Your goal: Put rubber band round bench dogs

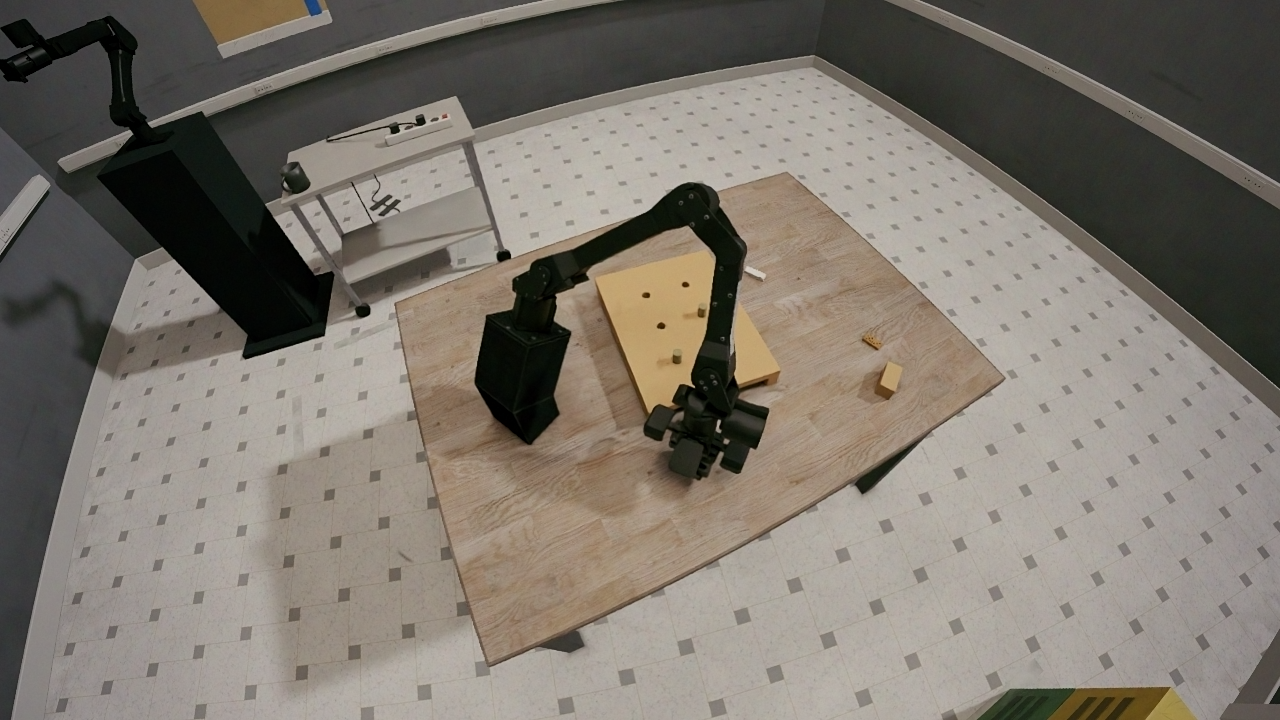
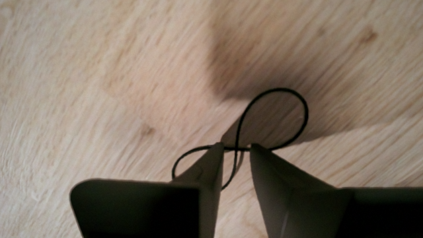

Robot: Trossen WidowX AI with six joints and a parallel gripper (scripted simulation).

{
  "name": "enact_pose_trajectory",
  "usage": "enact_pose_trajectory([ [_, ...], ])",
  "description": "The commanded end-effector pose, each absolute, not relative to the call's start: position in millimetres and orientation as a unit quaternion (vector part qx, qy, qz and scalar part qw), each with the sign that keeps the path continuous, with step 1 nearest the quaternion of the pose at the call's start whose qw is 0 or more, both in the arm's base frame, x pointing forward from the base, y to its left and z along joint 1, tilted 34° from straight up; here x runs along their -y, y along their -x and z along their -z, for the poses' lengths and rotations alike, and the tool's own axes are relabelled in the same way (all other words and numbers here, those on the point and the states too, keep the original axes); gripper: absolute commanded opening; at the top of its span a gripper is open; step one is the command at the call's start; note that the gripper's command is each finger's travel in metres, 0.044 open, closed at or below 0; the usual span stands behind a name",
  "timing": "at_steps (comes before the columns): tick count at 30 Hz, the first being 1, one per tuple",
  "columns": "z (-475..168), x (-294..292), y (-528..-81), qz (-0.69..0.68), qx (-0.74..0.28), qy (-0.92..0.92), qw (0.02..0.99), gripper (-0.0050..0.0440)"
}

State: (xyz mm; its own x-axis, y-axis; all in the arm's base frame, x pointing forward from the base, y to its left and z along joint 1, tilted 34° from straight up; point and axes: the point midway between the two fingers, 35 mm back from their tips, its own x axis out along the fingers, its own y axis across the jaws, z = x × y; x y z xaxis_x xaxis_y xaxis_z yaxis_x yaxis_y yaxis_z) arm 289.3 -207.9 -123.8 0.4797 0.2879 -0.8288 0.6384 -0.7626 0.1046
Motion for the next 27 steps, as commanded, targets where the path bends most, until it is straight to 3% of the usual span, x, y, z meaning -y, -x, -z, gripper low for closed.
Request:
enact_pose_trajectory([
  [1, 124.1, 210.4, -292.4, 0.428, -0.275, -0.835, 0.211, 0.008],
  [27, 130.7, 209.7, -296.4, 0.428, -0.273, -0.835, 0.21, 0.008],
])
